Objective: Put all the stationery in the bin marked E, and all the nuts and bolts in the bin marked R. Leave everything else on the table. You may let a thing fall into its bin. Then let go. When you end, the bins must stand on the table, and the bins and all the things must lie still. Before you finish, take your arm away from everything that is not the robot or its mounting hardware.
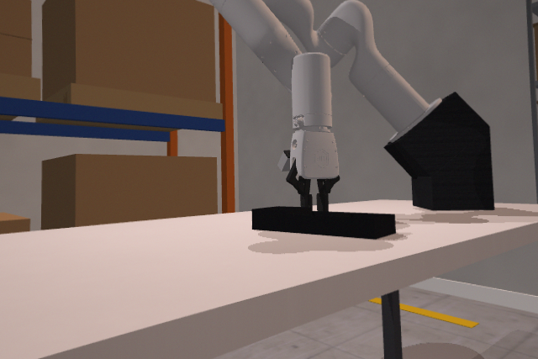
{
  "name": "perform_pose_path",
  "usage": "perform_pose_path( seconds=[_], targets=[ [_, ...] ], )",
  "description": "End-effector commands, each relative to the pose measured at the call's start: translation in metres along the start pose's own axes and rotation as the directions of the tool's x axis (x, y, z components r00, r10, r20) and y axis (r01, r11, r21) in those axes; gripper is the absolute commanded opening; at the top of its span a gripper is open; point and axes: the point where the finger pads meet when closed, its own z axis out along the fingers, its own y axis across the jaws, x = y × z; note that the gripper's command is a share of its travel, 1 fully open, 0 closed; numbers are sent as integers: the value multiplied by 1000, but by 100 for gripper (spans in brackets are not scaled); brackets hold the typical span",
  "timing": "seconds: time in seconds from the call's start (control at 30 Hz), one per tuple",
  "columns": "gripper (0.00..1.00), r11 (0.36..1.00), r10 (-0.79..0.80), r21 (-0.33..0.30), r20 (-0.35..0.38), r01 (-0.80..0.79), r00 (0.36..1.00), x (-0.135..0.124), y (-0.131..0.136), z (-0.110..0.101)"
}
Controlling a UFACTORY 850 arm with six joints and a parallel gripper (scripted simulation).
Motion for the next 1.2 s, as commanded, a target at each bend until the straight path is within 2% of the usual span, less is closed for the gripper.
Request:
perform_pose_path(
  seconds=[0.0,0.4,0.87,0.9,1.17],
  targets=[
    [38,1000,0,2,1,0,1000,-1,-1,9],
    [38,1000,0,2,1,0,1000,-1,-1,21],
    [38,1000,0,2,1,0,1000,-1,-1,21],
    [0,1000,0,2,1,0,1000,-1,-1,21],
    [0,1000,0,2,1,0,1000,-1,-1,21]
  ],
)
